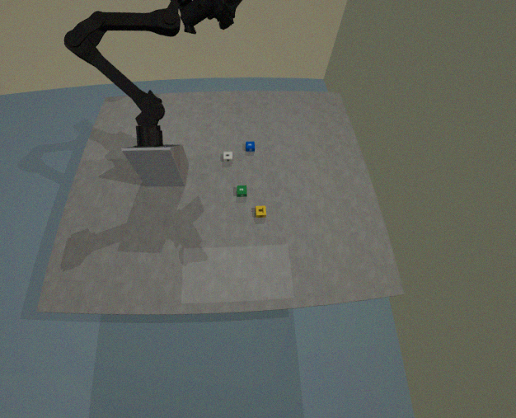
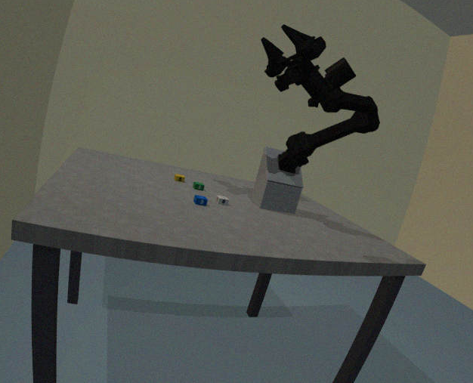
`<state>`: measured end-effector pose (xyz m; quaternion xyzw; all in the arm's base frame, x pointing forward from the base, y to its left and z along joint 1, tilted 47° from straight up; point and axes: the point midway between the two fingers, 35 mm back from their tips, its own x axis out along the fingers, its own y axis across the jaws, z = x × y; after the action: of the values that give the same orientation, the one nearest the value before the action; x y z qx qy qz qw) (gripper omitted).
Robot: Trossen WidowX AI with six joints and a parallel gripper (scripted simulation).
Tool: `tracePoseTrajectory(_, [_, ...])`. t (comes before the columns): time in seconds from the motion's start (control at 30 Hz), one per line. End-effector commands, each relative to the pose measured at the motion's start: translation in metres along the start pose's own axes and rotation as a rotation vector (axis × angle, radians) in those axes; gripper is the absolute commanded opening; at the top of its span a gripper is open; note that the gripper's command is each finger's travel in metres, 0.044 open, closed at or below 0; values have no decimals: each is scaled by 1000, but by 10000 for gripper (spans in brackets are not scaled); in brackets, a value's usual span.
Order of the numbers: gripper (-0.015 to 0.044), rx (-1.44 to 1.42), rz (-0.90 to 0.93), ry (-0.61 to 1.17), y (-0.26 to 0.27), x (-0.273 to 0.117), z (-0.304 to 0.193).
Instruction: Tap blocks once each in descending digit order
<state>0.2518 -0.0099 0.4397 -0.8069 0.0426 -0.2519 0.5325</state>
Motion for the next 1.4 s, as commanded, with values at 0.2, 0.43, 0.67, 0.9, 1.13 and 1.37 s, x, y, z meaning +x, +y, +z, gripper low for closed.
tracePoseTrajectory(0.2, [400, -24, 178, -189, 59, 33, 56])
tracePoseTrajectory(0.43, [400, 82, 601, -411, 183, 50, 113])
tracePoseTrajectory(0.67, [400, 398, 1211, -462, 318, 14, 143])
tracePoseTrajectory(0.9, [400, 849, 1875, -241, 409, -59, 148])
tracePoseTrajectory(1.13, [400, 1338, 2447, 255, 446, -125, 145])
tracePoseTrajectory(1.37, [400, 1431, 2542, 382, 449, -134, 145])
